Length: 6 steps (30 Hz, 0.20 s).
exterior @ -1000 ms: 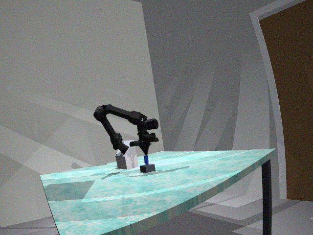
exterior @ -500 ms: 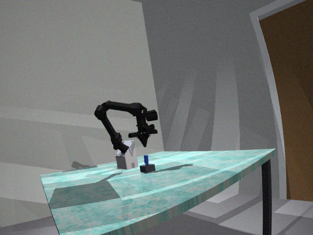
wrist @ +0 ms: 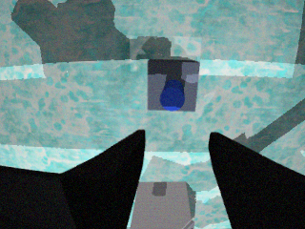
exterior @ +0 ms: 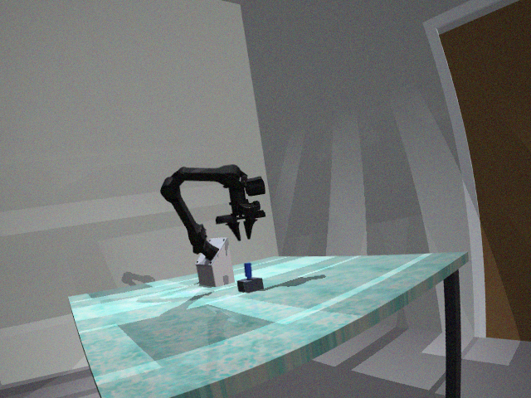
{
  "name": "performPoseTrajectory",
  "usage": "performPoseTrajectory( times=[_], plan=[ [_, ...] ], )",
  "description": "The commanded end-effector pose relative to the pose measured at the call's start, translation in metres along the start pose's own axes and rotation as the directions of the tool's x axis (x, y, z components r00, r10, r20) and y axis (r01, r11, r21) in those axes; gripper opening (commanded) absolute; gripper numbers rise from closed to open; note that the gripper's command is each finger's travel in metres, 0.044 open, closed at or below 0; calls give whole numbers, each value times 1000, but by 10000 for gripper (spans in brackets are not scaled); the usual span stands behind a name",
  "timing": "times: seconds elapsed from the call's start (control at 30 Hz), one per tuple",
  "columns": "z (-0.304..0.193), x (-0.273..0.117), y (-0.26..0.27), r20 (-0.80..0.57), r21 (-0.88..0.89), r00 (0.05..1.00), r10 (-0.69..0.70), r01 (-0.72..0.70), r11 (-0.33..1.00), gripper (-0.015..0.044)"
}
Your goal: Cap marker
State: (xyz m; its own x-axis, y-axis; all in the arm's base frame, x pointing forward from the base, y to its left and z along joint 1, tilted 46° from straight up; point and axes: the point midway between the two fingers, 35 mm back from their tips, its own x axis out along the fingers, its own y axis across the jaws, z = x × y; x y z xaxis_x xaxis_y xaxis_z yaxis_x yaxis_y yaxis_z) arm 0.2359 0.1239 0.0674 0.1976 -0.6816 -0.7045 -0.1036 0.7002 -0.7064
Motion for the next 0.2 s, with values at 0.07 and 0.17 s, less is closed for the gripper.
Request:
performPoseTrajectory(
  times=[0.07, 0.17],
  plan=[
    [1, -2, 1, 0, 8, 1000, 7, -7, 1000, 341],
    [1, -2, 1, 0, 8, 1000, 7, -7, 1000, 420]
  ],
)
